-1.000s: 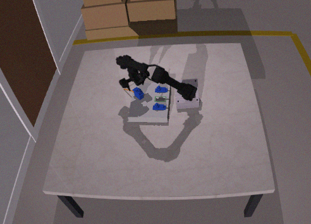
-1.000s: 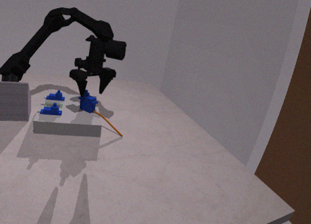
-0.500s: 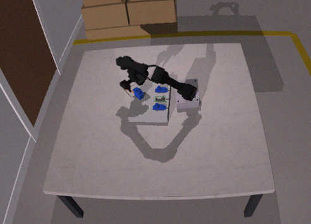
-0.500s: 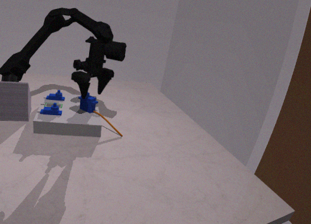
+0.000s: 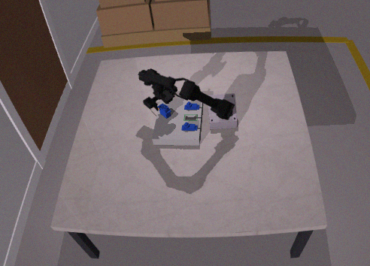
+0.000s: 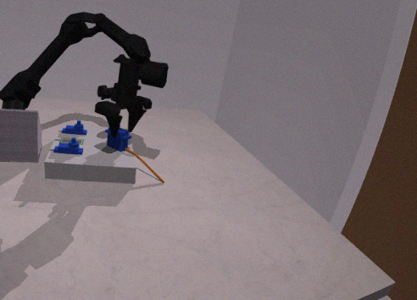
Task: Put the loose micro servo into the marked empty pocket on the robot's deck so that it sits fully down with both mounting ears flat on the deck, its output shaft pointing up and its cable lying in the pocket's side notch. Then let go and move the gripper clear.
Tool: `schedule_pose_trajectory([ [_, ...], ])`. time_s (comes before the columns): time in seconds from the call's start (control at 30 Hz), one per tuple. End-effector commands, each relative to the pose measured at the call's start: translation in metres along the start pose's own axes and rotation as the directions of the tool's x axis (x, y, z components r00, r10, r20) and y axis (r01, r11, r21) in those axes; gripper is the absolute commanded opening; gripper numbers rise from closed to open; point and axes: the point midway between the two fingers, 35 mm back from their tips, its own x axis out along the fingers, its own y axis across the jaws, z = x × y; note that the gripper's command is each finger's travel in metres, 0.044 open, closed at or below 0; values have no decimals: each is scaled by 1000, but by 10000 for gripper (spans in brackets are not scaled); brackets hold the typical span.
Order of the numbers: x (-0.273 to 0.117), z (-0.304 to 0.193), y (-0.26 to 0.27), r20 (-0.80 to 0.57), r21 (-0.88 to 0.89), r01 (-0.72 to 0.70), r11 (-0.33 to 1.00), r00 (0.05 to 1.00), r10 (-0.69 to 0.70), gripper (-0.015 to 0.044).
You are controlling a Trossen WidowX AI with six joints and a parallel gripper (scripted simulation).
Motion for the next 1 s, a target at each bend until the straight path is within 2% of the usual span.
schedule_pose_trajectory([
  [0.0, 0, 0, -1, 0, 3, 6, 1000, 1000, -6, 256],
  [0.13, 0, 0, -1, 0, 3, 6, 1000, 1000, -6, 151],
  [0.37, 0, 0, -1, 0, 3, 6, 1000, 1000, -6, 105],
  [0.5, -9, 0, -1, 0, 3, 5, 1000, 1000, -5, 0],
  [0.63, -28, 5, 1, 0, 4, 5, 1000, 1000, -5, 0],
  [0.97, -30, 10, 6, 0, 4, 4, 1000, 1000, -4, 0],
])
